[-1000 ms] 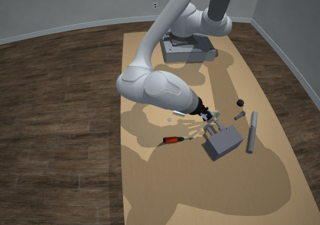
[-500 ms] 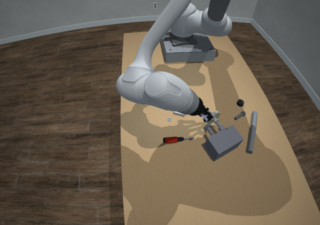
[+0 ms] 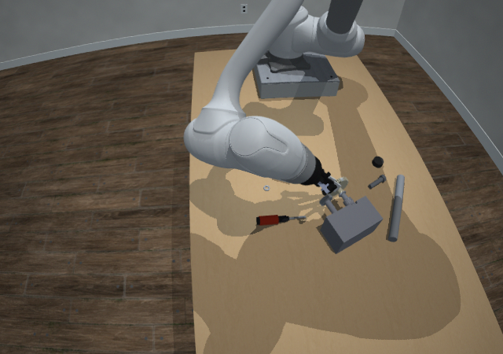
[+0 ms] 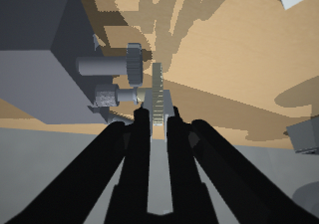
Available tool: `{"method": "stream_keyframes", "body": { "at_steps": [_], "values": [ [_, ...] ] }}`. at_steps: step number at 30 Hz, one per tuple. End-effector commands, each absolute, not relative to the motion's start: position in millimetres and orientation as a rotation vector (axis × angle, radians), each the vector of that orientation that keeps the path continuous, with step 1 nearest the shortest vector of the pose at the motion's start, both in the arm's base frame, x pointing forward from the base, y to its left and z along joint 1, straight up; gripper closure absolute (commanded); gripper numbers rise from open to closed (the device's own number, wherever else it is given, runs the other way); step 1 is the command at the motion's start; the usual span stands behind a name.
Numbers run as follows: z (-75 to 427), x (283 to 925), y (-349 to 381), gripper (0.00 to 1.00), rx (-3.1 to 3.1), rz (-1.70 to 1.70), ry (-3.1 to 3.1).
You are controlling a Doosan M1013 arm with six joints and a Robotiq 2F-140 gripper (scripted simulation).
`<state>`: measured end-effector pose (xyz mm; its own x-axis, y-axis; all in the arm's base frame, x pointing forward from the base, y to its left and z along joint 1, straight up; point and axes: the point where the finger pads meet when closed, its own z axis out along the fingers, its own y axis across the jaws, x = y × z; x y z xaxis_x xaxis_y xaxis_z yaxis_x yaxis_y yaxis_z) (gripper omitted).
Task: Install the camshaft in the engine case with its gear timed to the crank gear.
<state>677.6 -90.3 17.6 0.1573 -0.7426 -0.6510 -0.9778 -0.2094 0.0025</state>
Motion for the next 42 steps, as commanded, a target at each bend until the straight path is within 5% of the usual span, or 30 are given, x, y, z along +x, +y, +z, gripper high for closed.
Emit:
{"method": "stream_keyframes", "body": {
  "at_steps": [1,42],
  "values": [
    [17.9,683.6,-86.1,0.95,-2.006,0.757,1.637],
    [17.9,687.4,-85.3,0.95,-2.006,0.757,1.637]
  ]
}}
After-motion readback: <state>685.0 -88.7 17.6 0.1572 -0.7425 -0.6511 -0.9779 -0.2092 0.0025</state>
